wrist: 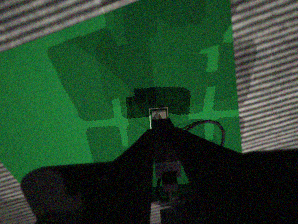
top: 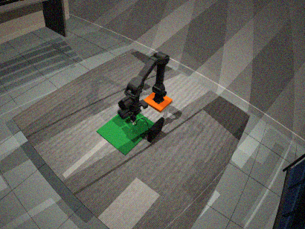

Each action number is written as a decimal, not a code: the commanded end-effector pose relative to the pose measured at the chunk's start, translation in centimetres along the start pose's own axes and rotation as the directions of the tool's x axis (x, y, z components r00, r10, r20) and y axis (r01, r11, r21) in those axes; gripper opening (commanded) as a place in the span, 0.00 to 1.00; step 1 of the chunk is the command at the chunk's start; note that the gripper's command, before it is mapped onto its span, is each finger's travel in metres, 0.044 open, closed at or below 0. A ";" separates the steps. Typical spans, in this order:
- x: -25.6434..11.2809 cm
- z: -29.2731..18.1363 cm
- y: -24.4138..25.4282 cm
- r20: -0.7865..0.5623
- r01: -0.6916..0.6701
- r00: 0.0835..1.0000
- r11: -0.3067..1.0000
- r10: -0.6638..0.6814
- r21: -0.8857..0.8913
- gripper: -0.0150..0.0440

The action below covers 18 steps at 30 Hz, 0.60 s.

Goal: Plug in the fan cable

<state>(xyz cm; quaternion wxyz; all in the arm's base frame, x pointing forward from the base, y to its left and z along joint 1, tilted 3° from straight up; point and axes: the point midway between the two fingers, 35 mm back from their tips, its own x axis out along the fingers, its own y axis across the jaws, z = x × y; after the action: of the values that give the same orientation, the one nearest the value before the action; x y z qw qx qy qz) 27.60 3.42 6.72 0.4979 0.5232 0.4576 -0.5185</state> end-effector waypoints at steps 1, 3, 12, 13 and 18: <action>0.1 0.1 0.0 0.004 -0.001 1.000 1.000 0.001 -0.007 0.25; 0.2 0.1 0.0 0.004 -0.001 1.000 1.000 0.001 -0.007 0.25; 0.4 0.1 0.0 0.004 -0.001 1.000 1.000 0.001 -0.007 0.25; 0.4 0.1 0.0 0.004 -0.001 1.000 1.000 0.001 -0.007 0.25; 0.5 0.1 0.0 0.004 -0.001 1.000 1.000 0.001 -0.007 0.25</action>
<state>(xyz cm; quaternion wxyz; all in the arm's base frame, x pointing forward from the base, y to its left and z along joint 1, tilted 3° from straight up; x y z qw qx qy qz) 27.55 3.40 6.32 0.4981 0.5230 0.4578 -0.5184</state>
